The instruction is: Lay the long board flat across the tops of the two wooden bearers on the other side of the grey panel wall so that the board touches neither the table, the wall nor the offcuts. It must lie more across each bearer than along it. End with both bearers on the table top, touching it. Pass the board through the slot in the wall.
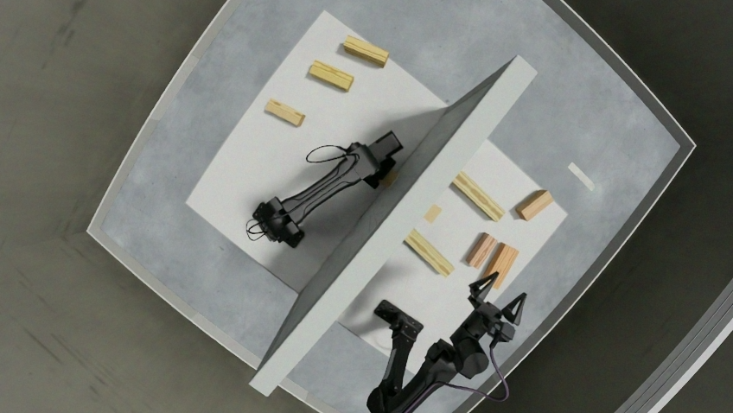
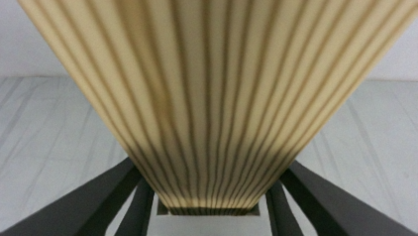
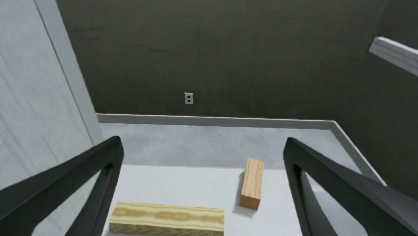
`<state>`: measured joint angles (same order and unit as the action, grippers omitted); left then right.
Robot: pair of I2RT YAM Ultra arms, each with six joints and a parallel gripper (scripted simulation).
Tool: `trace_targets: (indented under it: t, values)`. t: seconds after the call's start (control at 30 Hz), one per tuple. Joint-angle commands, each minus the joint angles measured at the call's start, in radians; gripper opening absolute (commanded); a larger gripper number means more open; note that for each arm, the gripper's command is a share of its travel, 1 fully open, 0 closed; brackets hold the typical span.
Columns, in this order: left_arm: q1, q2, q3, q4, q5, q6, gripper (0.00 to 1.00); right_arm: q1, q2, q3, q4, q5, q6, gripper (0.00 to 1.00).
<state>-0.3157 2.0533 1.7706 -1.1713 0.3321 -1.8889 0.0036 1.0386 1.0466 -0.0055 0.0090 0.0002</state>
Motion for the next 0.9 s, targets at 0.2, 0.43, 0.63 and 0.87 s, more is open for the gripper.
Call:
trace_targets:
  t: [0.2, 0.43, 0.63, 0.87]
  values:
    - [-0.003, -0.024, 0.002, 0.019, 0.039, -0.005, 0.00, -0.011, -0.026, 0.030, -0.016, 0.005, -0.001, 1.00]
    - [0.000, -0.027, 0.036, 0.025, 0.041, -0.008, 0.00, -0.011, -0.026, 0.030, -0.016, 0.005, -0.001, 1.00]
    - [-0.008, -0.017, 0.004, 0.026, 0.040, -0.010, 0.00, -0.011, -0.026, 0.030, -0.016, 0.005, -0.001, 1.00]
    - [-0.014, -0.019, -0.008, 0.028, 0.040, -0.010, 0.00, -0.011, -0.026, 0.030, -0.016, 0.005, -0.001, 1.00]
